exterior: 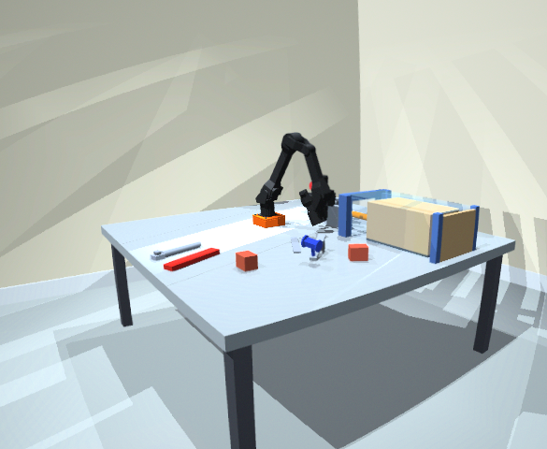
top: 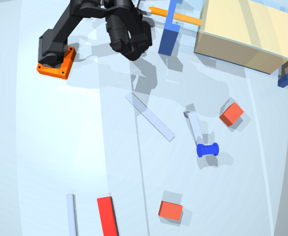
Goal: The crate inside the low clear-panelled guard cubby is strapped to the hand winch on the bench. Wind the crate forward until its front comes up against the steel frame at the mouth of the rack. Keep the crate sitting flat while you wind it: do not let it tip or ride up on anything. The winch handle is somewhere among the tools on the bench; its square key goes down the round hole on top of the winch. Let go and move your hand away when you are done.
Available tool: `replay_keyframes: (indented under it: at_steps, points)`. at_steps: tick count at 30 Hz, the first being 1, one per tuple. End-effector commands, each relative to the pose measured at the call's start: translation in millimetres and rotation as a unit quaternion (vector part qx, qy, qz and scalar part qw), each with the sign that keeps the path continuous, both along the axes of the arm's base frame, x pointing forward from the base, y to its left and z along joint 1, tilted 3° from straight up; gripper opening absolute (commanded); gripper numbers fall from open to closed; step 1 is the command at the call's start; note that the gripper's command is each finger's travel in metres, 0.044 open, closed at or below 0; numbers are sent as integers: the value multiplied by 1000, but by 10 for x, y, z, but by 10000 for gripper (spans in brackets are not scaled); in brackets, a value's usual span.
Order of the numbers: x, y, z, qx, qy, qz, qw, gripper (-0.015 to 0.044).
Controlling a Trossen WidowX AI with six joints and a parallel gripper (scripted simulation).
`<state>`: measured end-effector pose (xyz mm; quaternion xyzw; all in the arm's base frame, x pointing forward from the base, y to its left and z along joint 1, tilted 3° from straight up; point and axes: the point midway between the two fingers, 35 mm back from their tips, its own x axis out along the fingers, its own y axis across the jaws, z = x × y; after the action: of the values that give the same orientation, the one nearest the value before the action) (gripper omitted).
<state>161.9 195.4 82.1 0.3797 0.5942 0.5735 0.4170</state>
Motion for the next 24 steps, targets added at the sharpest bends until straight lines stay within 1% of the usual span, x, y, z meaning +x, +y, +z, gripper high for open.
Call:
replay_keyframes:
  at_steps: [1,24]
  points:
    - [1,0,-16,1,-6,2,1000,240]
    - [-11,-3,25,0,0,0,1000,240]
